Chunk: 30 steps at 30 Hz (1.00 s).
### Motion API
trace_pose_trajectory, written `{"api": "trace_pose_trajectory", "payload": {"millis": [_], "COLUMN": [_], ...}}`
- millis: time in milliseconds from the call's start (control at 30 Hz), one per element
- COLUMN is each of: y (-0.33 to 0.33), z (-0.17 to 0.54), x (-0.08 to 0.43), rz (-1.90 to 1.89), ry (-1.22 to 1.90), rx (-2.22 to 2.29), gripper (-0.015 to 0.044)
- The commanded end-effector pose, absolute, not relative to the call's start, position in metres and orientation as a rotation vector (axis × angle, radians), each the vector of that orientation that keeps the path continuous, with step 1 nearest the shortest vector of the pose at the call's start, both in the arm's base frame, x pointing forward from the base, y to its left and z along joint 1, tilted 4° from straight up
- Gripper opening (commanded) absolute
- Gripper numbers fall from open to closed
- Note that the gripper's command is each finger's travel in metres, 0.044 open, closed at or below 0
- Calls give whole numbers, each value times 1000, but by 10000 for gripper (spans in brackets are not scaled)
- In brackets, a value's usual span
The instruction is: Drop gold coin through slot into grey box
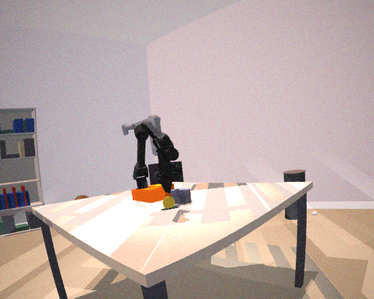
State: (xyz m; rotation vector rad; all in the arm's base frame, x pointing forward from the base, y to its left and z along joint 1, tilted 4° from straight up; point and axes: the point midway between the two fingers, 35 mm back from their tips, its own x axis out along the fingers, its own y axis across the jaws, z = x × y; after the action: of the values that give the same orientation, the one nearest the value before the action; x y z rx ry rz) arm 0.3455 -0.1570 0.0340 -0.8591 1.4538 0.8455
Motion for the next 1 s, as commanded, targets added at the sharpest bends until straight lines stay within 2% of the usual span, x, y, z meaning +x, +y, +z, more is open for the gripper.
{"api": "trace_pose_trajectory", "payload": {"millis": [0, 967], "y": [-158, -160], "z": [27, -20], "x": [345, 343], "rz": [851, 851], "ry": [1458, 1458], "rx": [-862, -862], "gripper": [161, 161]}}
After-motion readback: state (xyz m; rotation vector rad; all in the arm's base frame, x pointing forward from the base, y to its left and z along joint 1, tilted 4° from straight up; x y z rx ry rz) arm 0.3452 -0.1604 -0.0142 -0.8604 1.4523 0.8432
